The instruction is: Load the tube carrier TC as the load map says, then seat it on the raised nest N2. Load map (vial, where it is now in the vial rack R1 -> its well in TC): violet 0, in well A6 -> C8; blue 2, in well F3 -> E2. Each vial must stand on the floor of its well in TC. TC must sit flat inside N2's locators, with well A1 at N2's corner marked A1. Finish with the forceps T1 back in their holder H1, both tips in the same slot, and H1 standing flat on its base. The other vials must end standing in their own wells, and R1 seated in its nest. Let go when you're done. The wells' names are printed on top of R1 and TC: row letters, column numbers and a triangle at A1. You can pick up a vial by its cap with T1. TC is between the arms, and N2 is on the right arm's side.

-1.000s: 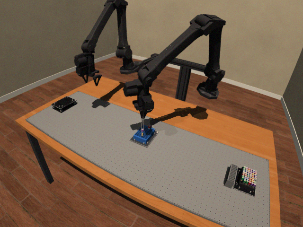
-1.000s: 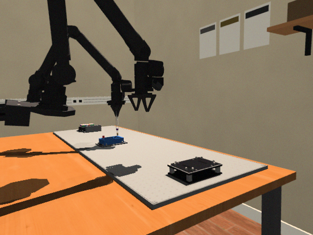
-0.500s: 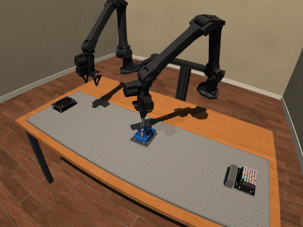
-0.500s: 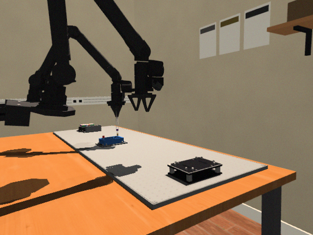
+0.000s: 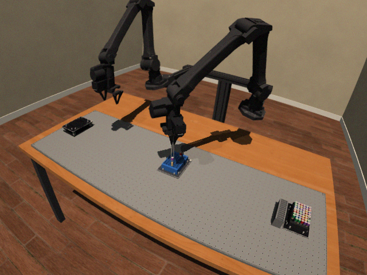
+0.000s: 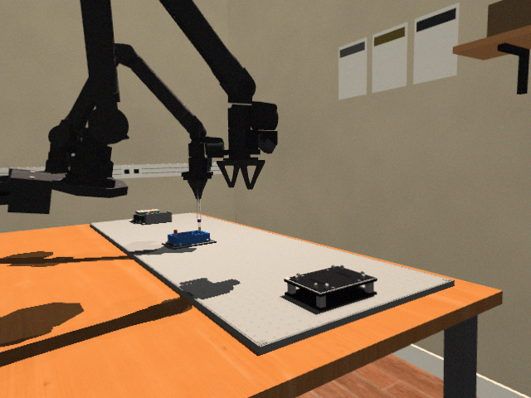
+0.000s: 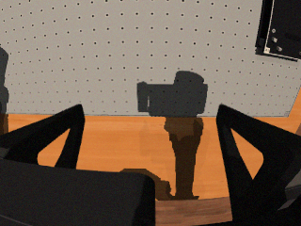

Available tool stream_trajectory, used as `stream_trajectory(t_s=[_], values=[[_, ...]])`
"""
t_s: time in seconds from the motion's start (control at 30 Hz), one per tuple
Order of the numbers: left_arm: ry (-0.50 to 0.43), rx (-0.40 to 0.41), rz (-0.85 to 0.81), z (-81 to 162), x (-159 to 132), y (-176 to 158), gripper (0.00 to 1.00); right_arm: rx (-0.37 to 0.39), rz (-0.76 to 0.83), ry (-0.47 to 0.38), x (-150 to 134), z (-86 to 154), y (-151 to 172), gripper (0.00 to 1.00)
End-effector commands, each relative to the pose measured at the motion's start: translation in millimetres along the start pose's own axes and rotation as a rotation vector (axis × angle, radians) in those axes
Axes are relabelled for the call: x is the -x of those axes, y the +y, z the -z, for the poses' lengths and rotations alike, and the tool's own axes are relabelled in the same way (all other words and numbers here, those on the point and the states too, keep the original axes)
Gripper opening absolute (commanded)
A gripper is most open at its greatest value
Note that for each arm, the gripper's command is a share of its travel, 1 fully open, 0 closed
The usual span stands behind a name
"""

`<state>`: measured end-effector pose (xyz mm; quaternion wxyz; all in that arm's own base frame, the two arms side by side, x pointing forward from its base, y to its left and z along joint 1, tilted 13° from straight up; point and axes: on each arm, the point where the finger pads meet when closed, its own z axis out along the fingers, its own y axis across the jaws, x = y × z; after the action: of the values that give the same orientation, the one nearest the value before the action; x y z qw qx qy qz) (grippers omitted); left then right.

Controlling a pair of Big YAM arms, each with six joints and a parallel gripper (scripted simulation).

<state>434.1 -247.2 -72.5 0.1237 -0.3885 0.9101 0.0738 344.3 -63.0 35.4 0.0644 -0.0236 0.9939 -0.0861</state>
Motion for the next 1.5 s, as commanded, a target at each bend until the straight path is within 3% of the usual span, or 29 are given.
stream_trajectory(t_s=[0.0,1.47], values=[[-0.004,-0.002,-0.001,-8,3,-2,0.09,-0.015,-0.031,-0.078,33,19,-10,1.00],[-0.013,0.001,-0.007,-20,1,-3,0.09,-0.015,-0.031,-0.078,33,19,-10,1.00]])
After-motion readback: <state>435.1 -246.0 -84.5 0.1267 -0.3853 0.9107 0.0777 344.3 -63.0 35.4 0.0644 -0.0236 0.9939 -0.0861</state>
